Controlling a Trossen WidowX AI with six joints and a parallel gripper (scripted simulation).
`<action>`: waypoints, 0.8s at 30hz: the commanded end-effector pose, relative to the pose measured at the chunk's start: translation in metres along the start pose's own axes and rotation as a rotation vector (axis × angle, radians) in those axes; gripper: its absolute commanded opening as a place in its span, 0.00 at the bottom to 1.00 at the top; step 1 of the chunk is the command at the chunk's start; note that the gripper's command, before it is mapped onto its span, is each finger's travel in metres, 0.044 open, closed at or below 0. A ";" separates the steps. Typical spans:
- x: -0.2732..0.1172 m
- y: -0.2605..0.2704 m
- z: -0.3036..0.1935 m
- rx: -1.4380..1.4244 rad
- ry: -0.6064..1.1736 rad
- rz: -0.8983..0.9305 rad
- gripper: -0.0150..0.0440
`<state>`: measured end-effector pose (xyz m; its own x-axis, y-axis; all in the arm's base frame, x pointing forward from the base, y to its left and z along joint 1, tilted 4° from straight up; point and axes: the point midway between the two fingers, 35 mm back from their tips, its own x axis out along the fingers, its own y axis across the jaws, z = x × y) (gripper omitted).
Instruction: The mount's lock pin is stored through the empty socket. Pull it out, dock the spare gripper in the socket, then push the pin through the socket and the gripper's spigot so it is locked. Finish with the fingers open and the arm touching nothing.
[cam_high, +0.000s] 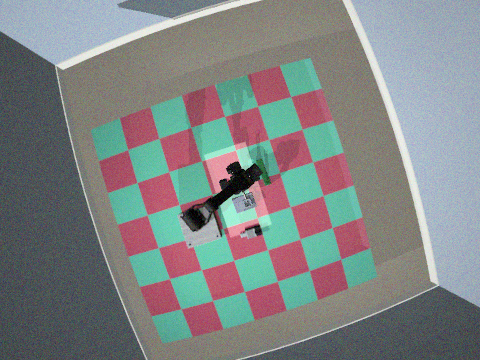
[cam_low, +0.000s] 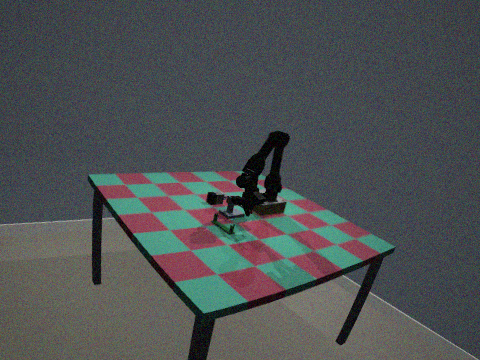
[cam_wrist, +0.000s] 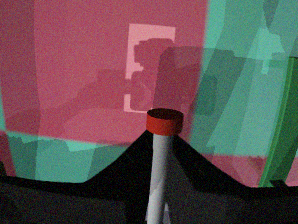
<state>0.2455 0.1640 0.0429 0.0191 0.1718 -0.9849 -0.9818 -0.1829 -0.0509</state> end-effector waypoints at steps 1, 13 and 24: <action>-0.002 -0.002 0.004 0.003 0.000 -0.003 0.25; -0.001 -0.002 0.013 0.004 0.002 0.007 0.25; -0.001 -0.003 0.021 0.006 0.003 0.017 0.25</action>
<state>0.2424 0.1815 0.0446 -0.0010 0.1658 -0.9862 -0.9826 -0.1834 -0.0299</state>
